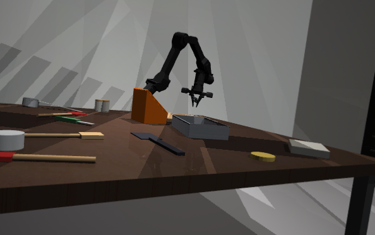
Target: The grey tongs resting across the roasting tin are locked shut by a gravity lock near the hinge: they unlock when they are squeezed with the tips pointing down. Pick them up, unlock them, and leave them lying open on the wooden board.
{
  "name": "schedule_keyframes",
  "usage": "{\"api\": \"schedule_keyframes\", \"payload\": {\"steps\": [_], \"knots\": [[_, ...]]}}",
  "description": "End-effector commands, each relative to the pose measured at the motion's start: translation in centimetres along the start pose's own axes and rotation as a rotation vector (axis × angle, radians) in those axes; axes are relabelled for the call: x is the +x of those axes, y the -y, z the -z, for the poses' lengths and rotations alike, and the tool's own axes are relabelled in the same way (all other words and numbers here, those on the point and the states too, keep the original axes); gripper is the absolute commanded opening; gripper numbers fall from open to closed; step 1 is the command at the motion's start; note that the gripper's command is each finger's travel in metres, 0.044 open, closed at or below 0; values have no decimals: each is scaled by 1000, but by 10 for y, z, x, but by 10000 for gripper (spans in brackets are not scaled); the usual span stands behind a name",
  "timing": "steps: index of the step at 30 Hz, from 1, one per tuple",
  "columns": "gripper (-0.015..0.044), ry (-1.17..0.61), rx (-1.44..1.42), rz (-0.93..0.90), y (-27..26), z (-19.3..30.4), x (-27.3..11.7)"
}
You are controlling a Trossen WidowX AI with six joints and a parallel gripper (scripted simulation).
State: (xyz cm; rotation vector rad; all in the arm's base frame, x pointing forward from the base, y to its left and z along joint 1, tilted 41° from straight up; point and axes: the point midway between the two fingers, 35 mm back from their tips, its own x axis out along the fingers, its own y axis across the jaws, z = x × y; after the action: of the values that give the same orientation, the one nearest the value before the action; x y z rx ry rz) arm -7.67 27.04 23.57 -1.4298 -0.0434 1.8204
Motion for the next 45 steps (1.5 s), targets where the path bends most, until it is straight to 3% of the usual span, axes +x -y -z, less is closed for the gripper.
{"api": "schedule_keyframes", "payload": {"steps": [1, 27, 45], "knots": [[-150, 19, -28, 23, -10, -9, -7], [-150, 87, -115, 57, -44, -34, -24], [-150, 378, -1, -88, -37, -20, -43]]}}
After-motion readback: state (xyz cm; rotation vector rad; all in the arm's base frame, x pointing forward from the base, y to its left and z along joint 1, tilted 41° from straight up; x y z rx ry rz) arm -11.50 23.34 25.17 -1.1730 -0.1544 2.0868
